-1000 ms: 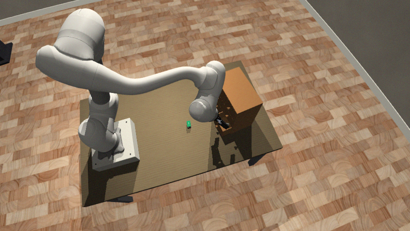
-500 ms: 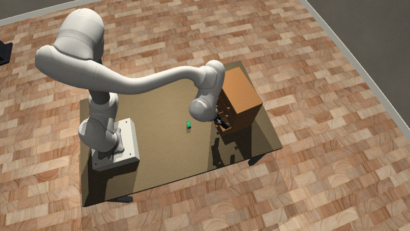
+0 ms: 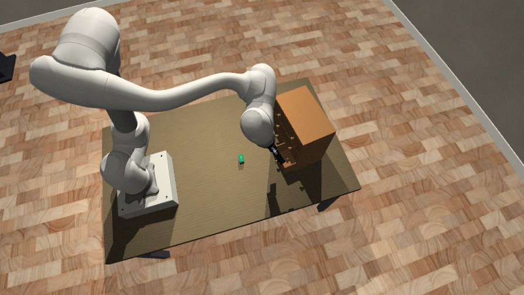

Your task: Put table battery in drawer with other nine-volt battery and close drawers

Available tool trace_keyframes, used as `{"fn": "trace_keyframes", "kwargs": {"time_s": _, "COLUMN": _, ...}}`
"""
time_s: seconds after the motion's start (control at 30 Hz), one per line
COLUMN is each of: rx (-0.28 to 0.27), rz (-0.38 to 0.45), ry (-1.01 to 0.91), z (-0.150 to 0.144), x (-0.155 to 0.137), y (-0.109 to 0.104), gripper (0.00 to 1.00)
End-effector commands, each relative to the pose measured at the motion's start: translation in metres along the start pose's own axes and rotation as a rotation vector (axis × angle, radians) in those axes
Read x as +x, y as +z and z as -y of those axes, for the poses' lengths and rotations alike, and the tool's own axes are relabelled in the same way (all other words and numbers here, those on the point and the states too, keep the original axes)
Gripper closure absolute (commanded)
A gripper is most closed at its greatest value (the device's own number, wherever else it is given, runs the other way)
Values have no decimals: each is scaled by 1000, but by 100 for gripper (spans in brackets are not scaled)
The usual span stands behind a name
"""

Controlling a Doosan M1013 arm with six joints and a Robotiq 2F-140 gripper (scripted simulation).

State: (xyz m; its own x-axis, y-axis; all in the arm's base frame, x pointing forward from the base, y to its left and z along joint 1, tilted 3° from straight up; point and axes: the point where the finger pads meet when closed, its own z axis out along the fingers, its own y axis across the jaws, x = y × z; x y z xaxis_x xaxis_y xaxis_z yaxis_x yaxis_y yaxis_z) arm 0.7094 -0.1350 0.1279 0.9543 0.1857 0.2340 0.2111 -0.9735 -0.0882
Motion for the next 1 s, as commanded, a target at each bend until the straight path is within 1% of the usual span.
{"fn": "trace_keyframes", "kwargs": {"time_s": 0.0, "rx": -41, "rz": 149, "ry": 72, "z": 9, "x": -19, "y": -35, "gripper": 0}}
{"fn": "trace_keyframes", "kwargs": {"time_s": 0.1, "rx": -63, "rz": 222, "ry": 110, "z": 12, "x": -30, "y": -55, "gripper": 0}}
{"fn": "trace_keyframes", "kwargs": {"time_s": 0.17, "rx": -63, "rz": 222, "ry": 110, "z": 12, "x": -30, "y": -55, "gripper": 0}}
{"fn": "trace_keyframes", "kwargs": {"time_s": 0.3, "rx": -78, "rz": 274, "ry": 137, "z": 14, "x": -37, "y": -69, "gripper": 0}}
{"fn": "trace_keyframes", "kwargs": {"time_s": 0.73, "rx": -81, "rz": 283, "ry": 143, "z": 15, "x": -40, "y": -72, "gripper": 0}}
{"fn": "trace_keyframes", "kwargs": {"time_s": 0.77, "rx": -81, "rz": 283, "ry": 143, "z": 16, "x": -51, "y": -71, "gripper": 0}}
{"fn": "trace_keyframes", "kwargs": {"time_s": 0.8, "rx": -82, "rz": 283, "ry": 143, "z": 18, "x": -72, "y": -69, "gripper": 0}}
{"fn": "trace_keyframes", "kwargs": {"time_s": 0.83, "rx": -82, "rz": 283, "ry": 143, "z": 21, "x": -102, "y": -66, "gripper": 0}}
{"fn": "trace_keyframes", "kwargs": {"time_s": 0.9, "rx": -82, "rz": 283, "ry": 143, "z": 21, "x": -102, "y": -66, "gripper": 0}}
{"fn": "trace_keyframes", "kwargs": {"time_s": 0.93, "rx": -82, "rz": 283, "ry": 143, "z": 26, "x": -136, "y": -63, "gripper": 0}}
{"fn": "trace_keyframes", "kwargs": {"time_s": 0.97, "rx": -82, "rz": 283, "ry": 143, "z": 26, "x": -136, "y": -63, "gripper": 0}}
